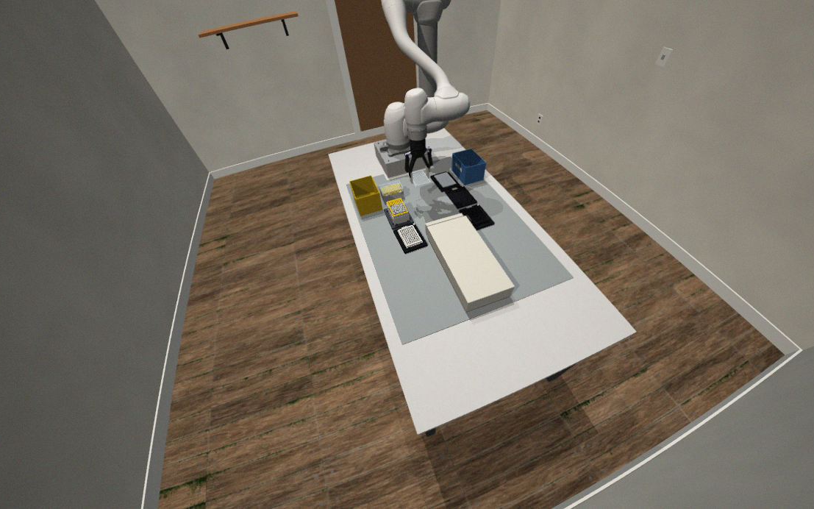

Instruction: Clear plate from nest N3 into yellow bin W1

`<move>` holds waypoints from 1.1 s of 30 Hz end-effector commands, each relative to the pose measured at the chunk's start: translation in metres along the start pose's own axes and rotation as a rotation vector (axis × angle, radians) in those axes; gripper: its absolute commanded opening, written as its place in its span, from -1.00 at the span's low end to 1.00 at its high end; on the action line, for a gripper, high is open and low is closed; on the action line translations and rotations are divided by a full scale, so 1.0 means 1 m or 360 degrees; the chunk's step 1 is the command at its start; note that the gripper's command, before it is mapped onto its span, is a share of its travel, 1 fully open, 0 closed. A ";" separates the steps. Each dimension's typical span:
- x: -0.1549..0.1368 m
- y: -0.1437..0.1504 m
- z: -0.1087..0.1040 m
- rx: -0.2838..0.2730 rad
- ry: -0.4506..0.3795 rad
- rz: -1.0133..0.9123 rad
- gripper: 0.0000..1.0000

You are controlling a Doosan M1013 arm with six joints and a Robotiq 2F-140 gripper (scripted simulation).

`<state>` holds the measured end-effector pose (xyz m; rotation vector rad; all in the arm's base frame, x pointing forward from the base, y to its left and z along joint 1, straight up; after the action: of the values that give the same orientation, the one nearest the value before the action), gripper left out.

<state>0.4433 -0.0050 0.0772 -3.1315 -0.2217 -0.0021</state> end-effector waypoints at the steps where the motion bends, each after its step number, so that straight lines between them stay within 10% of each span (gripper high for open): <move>1: -0.003 0.006 0.000 0.0001 0.0000 -0.0001 -0.80; 33: -0.033 0.074 0.000 0.0001 0.0000 -0.0001 -0.80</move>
<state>0.4221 -0.0798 0.0769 -3.1315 -0.2216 -0.0020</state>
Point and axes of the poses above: the point where the finger pads meet when closed, its own z axis out along the fingers, its own y axis across the jaws, x = y × z, the point moved 1 cm from there along -z, back along the fingers, and after that the axes turned 5 degrees about -z, right-handed, at the moved point
